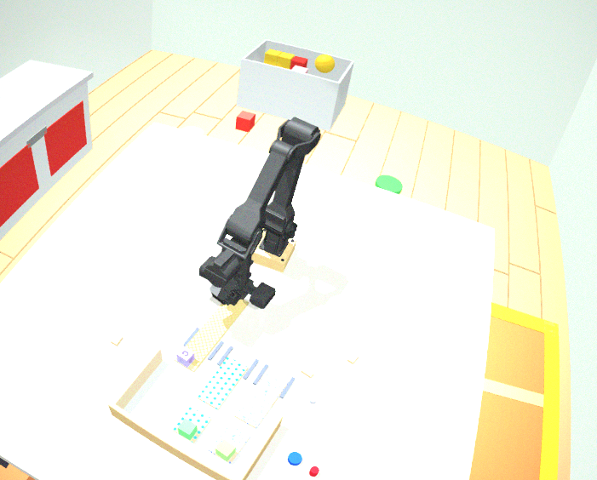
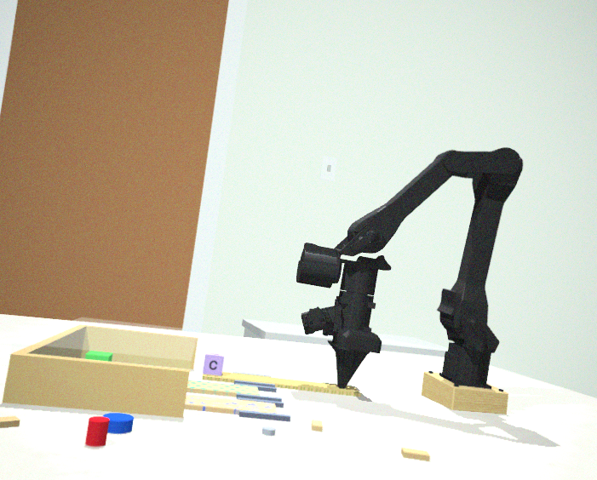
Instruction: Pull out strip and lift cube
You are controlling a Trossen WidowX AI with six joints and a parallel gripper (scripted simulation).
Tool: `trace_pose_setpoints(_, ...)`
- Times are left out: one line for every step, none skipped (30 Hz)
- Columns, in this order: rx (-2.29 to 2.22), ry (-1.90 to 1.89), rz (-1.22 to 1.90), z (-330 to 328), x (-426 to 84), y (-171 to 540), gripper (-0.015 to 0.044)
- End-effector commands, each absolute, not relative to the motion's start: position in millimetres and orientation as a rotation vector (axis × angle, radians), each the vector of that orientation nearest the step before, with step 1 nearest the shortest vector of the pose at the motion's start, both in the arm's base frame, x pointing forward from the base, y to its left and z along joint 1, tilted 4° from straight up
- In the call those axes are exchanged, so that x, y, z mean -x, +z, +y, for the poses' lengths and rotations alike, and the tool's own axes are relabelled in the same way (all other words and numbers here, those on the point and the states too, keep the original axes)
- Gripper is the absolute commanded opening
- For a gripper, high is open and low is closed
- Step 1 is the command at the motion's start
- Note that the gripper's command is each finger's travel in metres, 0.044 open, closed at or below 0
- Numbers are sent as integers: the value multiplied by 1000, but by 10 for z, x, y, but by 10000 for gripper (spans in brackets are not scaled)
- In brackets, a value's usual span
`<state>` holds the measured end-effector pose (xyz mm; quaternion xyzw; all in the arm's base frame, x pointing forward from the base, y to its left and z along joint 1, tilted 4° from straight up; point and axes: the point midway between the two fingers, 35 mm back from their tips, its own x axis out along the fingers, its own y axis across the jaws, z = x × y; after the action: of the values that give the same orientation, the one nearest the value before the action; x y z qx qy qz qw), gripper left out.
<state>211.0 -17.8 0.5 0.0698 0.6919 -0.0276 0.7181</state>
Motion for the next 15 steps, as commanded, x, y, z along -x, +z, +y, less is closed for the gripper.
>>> trace_pose_setpoints(-154, -62, 1569, -164, -1954, -55, 0)
trace_pose_setpoints(-154, -62, 1569, -163, -1940, -55, 0)
trace_pose_setpoints(-154, -62, 1569, -162, -1926, -55, 0)
trace_pose_setpoints(-154, -62, 1569, -160, -1913, -55, 0)
trace_pose_setpoints(-154, -62, 1569, -159, -1905, -55, 0)
trace_pose_setpoints(-154, -62, 1569, -159, -1902, -55, 0)
trace_pose_setpoints(-154, -62, 1569, -159, -1902, -55, 0)
trace_pose_setpoints(-154, -62, 1569, -159, -1902, -55, 0)
trace_pose_setpoints(-154, -62, 1569, -159, -1902, -55, 0)
trace_pose_setpoints(-154, -62, 1569, -159, -1902, -55, 0)
trace_pose_setpoints(-154, -62, 1569, -159, -1902, -55, 0)
trace_pose_setpoints(-154, -62, 1569, -159, -1902, -55, 0)
trace_pose_setpoints(-154, -62, 1569, -159, -1902, -55, 0)
trace_pose_setpoints(-154, -62, 1569, -159, -1902, -55, 0)
trace_pose_setpoints(-154, -62, 1569, -159, -1902, -55, 0)
